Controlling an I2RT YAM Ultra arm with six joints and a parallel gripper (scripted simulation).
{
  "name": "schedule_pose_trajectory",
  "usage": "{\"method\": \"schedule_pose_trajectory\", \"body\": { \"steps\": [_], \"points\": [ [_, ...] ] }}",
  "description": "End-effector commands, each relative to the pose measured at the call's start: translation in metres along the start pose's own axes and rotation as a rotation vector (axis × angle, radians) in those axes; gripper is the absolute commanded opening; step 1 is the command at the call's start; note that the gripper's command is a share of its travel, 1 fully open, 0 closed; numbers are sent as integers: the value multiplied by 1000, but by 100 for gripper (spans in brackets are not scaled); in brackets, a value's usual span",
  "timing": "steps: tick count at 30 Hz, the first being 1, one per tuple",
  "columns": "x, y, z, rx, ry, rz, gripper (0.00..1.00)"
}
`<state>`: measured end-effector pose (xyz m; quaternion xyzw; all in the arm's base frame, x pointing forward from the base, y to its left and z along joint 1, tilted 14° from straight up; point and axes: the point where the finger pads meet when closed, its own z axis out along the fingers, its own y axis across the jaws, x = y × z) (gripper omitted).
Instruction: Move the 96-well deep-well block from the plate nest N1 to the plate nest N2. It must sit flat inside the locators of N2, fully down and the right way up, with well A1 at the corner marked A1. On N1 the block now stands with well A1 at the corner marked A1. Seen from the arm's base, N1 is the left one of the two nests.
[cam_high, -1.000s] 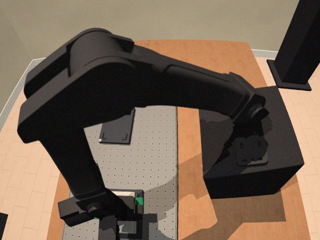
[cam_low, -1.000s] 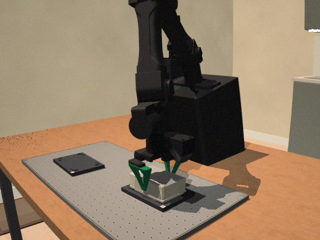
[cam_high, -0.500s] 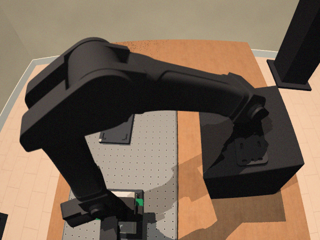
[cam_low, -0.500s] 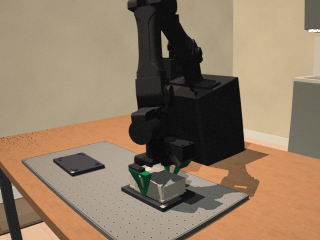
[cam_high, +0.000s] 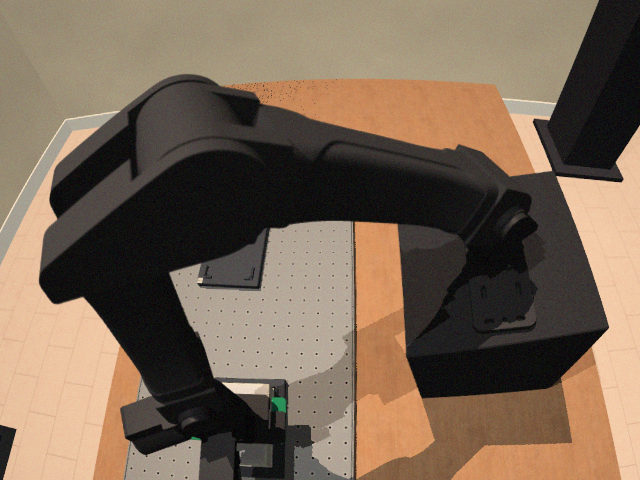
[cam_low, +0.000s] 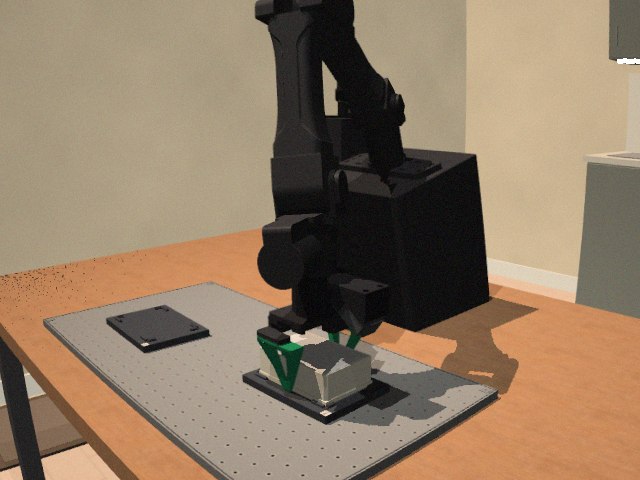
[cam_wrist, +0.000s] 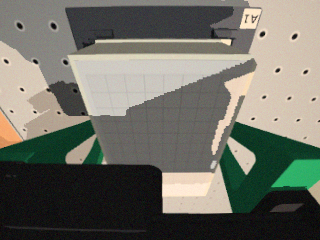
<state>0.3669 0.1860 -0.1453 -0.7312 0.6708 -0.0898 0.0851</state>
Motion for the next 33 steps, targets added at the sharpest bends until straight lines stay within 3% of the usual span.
{"method": "schedule_pose_trajectory", "body": {
  "steps": [1, 27, 28, 33],
  "points": [
    [-3, -5, -3, 11, -11, 0, 100],
    [-3, -5, -3, 11, -11, 0, 100],
    [-3, -5, -3, 11, -11, 0, 0],
    [-3, -5, -3, 11, -11, 0, 0]
  ]
}}
